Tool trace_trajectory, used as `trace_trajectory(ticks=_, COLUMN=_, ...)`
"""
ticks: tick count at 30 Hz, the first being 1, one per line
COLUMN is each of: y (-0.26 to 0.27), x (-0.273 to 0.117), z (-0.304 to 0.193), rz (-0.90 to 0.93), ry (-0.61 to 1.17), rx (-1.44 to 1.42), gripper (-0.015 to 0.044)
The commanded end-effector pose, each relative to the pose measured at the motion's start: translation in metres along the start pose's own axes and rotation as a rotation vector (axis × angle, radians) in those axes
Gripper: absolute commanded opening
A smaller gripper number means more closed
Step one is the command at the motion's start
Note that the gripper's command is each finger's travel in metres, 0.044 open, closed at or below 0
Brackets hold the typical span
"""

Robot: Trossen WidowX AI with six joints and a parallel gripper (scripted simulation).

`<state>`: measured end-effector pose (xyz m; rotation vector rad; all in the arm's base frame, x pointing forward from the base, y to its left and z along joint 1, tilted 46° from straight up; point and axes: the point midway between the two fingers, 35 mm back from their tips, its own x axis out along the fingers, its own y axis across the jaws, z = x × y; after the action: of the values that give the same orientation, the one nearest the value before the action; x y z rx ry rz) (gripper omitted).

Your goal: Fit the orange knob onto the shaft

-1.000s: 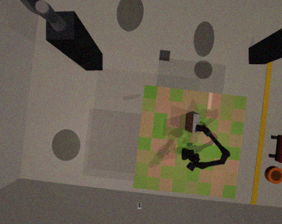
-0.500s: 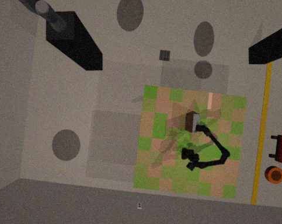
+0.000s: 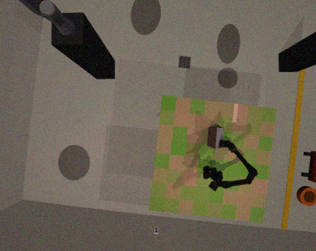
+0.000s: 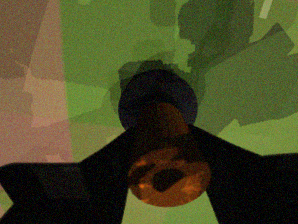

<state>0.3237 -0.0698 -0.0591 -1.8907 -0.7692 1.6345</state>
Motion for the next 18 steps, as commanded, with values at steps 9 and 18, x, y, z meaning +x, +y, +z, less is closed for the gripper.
trace_trajectory(ticks=9, y=0.0036, x=-0.0001, z=0.0049, rz=0.007, ry=-0.011, rx=0.030, gripper=0.0000)
trace_trajectory(ticks=18, y=0.0036, x=-0.0001, z=0.0048, rz=0.007, ry=-0.010, rx=0.071, gripper=0.0000)
